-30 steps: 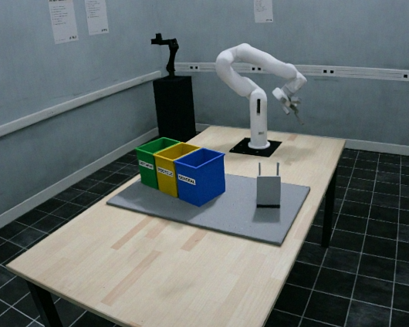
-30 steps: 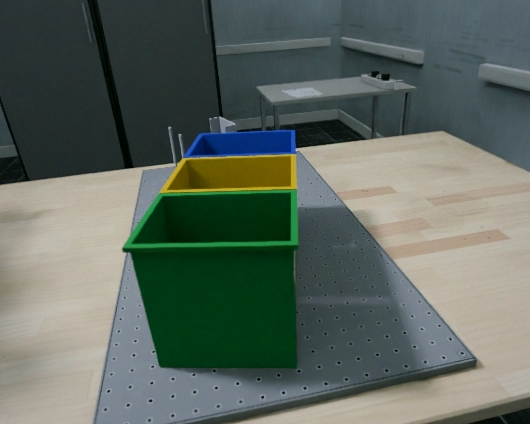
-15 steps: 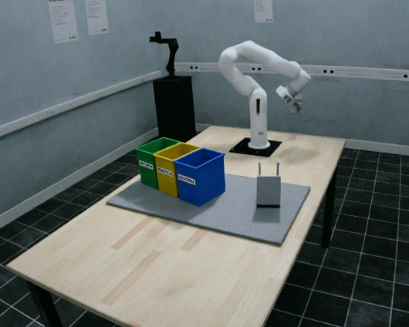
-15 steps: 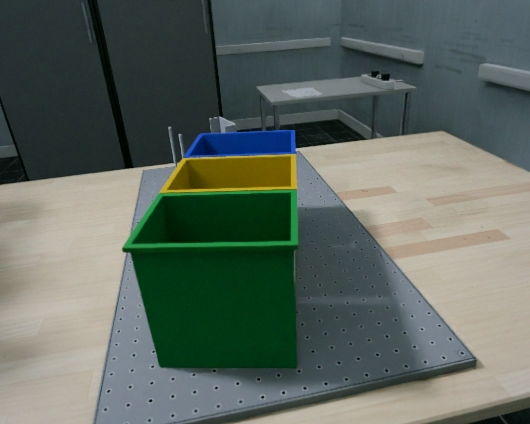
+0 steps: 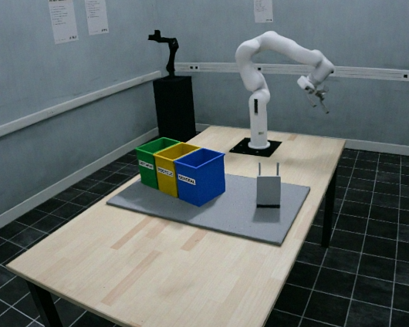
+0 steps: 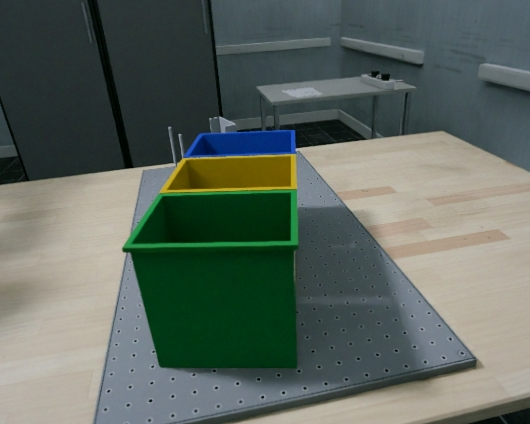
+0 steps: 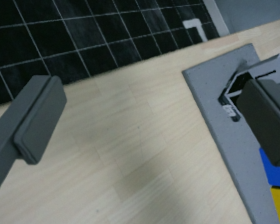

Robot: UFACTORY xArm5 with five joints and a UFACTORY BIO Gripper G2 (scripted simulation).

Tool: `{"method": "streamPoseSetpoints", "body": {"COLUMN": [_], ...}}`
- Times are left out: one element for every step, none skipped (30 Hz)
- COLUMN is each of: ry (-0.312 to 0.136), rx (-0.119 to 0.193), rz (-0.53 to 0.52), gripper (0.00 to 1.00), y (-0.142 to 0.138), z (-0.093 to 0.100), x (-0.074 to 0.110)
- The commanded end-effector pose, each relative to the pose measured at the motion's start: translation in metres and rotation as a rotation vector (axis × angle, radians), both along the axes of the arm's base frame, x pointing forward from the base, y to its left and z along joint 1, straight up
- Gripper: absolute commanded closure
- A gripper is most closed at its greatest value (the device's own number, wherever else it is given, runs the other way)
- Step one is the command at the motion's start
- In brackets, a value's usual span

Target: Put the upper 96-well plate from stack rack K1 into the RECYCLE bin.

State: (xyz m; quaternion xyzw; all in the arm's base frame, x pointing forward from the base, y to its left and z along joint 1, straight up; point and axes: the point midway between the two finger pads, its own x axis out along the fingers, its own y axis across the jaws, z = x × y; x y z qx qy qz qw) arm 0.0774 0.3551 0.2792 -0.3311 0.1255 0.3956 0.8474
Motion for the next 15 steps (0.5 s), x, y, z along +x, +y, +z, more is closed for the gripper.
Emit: {"method": "streamPoseSetpoints", "body": {"ry": [-0.099, -0.099, -0.104, -0.086, -0.068, -0.050, -0.032, -0.014, 0.004, 0.019, 0.019, 0.019, 0.033, 0.047, 0.061], "rx": [-0.044, -0.044, -0.025, -0.018, -0.010, -0.003, 0.005, 0.012, 0.019, 0.035, 0.035, 0.035, 0.049, 0.063, 0.076], "rz": [0.179, 0.179, 0.152, 0.125, 0.098, 0.071, 0.044, 0.017, -0.010, -0.037, -0.037, -0.037, -0.064, -0.091, -0.118], "gripper": [0.63, 0.63, 0.63, 0.63, 0.63, 0.63, 0.63, 0.63, 0.63, 0.63, 0.63, 0.63, 0.63, 0.63, 0.63], "y": [0.035, 0.035, 0.032, 0.030, 0.028, 0.026, 0.024, 0.022, 0.022, 0.023, 0.023, 0.023, 0.023, 0.023, 0.023], "z": [0.014, 0.014, 0.014, 0.012, 0.010, 0.007, 0.005, 0.003, 0.003, 0.003, 0.003, 0.003, 0.003, 0.002, 0.001], "x": [0.009, 0.009, 0.012, 0.017, 0.021, 0.025, 0.029, 0.033, 0.033, 0.038, 0.038, 0.038, 0.043, 0.048, 0.053]}}
